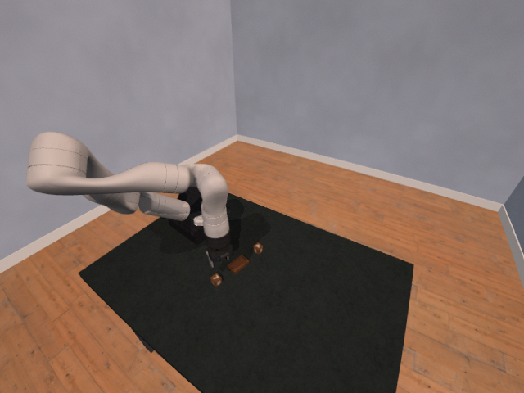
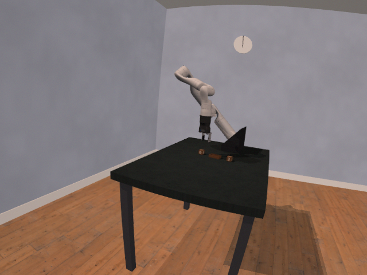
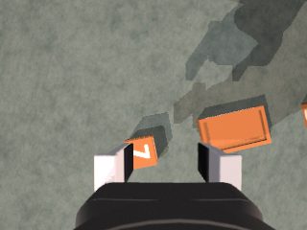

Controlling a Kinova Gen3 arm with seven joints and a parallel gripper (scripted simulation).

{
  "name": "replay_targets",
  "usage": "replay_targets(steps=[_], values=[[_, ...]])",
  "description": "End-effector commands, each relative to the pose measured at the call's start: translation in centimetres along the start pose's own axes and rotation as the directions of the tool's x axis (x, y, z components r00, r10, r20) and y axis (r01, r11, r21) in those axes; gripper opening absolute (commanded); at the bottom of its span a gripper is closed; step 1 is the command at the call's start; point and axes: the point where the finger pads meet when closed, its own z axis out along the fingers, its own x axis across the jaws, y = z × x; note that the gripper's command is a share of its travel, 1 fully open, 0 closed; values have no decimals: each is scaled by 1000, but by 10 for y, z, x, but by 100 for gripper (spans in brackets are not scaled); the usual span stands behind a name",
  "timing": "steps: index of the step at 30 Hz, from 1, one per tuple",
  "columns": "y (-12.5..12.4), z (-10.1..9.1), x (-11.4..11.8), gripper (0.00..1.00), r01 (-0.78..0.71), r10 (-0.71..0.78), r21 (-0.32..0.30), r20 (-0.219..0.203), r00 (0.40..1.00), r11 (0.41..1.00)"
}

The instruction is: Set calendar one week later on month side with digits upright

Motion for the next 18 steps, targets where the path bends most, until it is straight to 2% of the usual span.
replay_targets(steps=[1,7,12,14,18], values=[[-3,0,10,100,-33,33,0,0,999,999],[-8,0,35,100,-192,192,8,0,981,981],[-14,0,59,100,-345,345,13,3,939,938],[-14,0,59,100,-345,345,13,3,939,938],[-18,1,79,100,-470,470,14,6,882,882]])
